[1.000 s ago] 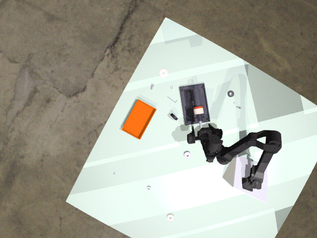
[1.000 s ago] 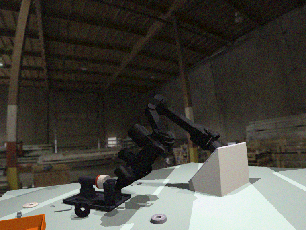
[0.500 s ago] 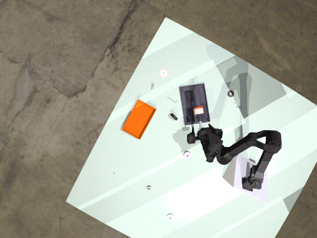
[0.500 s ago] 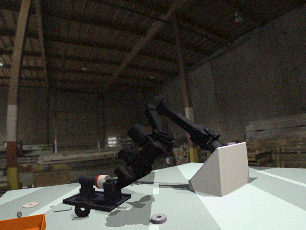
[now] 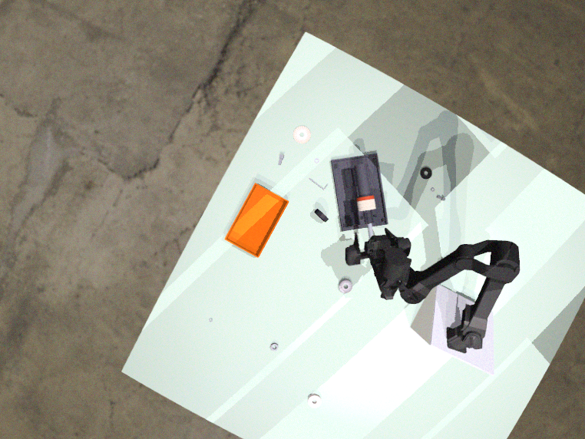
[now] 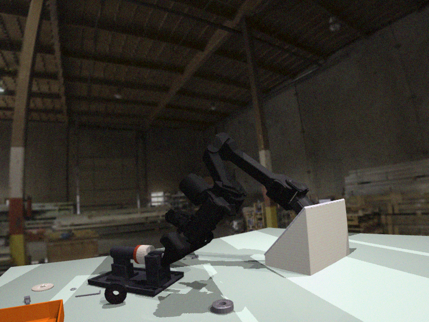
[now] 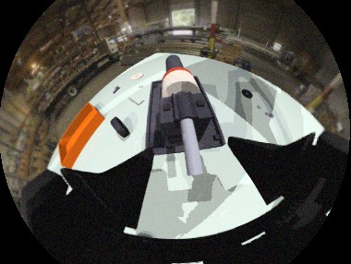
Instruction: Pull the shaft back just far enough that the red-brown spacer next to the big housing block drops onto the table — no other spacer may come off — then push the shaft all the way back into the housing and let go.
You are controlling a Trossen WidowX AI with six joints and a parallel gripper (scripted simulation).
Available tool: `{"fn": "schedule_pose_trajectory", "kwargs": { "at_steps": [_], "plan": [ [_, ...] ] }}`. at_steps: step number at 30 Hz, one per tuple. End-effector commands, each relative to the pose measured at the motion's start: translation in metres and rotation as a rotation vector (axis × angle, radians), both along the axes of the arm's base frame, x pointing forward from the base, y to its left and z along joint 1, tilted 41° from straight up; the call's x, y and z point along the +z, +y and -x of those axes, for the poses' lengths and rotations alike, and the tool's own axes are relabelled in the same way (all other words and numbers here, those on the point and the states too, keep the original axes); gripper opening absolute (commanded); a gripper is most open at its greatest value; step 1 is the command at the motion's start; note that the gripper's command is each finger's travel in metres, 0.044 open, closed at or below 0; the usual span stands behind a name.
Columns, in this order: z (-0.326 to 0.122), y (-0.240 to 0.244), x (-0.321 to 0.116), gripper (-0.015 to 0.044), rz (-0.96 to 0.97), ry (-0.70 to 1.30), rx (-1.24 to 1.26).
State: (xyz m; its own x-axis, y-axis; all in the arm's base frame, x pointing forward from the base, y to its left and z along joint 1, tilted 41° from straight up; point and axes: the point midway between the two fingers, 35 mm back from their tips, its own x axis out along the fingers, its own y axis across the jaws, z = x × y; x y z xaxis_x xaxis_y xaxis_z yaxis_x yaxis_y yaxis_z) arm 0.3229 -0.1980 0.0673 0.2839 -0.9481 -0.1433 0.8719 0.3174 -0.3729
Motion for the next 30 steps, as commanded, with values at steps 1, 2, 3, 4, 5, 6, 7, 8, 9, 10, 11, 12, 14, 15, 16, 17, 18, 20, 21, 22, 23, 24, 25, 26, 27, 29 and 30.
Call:
{"fn": "schedule_pose_trajectory", "kwargs": {
  "at_steps": [1, 2, 3, 4, 5, 6, 7, 8, 9, 10, 11, 12, 14, 15, 16, 17, 18, 20, 21, 22, 23, 24, 25, 26, 27, 29, 30],
  "plan": [
    [-0.002, 0.000, 0.000, 0.0440, 0.000, -0.001, 0.005],
    [-0.002, 0.000, 0.000, 0.0440, 0.000, -0.001, 0.005],
    [-0.002, 0.000, 0.000, 0.0440, 0.000, -0.001, 0.005],
    [-0.002, 0.000, 0.000, 0.0440, 0.000, -0.001, 0.005],
    [-0.002, 0.000, 0.000, 0.0440, 0.000, -0.001, 0.005],
    [-0.002, 0.000, 0.000, 0.0440, 0.000, -0.001, 0.005],
    [-0.002, 0.000, 0.000, 0.0440, 0.000, -0.001, 0.005],
    [-0.002, 0.000, 0.000, 0.0440, 0.000, -0.001, 0.005],
    [-0.002, 0.000, 0.000, 0.0440, 0.000, -0.001, 0.005],
    [-0.002, 0.000, 0.000, 0.0440, 0.000, -0.001, 0.005],
    [-0.002, 0.000, 0.000, 0.0440, 0.000, -0.001, 0.005],
    [-0.002, 0.000, 0.000, 0.0440, 0.000, -0.001, 0.005],
    [-0.002, 0.000, 0.000, 0.0440, 0.000, -0.001, 0.005],
    [-0.002, -0.001, 0.000, 0.0440, 0.000, -0.001, 0.005],
    [-0.002, -0.001, 0.000, 0.0440, 0.000, -0.001, 0.005],
    [-0.002, -0.002, 0.000, 0.0440, 0.000, -0.001, 0.005],
    [-0.003, -0.004, 0.000, 0.0440, 0.000, -0.001, 0.005],
    [-0.003, -0.006, 0.000, 0.0440, 0.000, -0.001, 0.005],
    [-0.004, -0.008, -0.001, 0.0440, 0.000, -0.001, 0.005],
    [-0.004, -0.009, -0.001, 0.0440, 0.000, -0.001, 0.005],
    [-0.005, -0.011, -0.001, 0.0440, 0.000, -0.001, 0.005],
    [-0.005, -0.012, -0.001, 0.0440, 0.001, -0.001, 0.005],
    [-0.006, -0.014, -0.001, 0.0440, 0.001, -0.001, 0.005],
    [-0.006, -0.015, -0.002, 0.0440, 0.001, -0.001, 0.005],
    [-0.006, -0.016, -0.002, 0.0440, 0.001, -0.001, 0.005],
    [-0.007, -0.017, -0.002, 0.0440, 0.001, -0.001, 0.005],
    [-0.007, -0.017, -0.002, 0.0440, 0.001, -0.001, 0.005]
  ]
}}
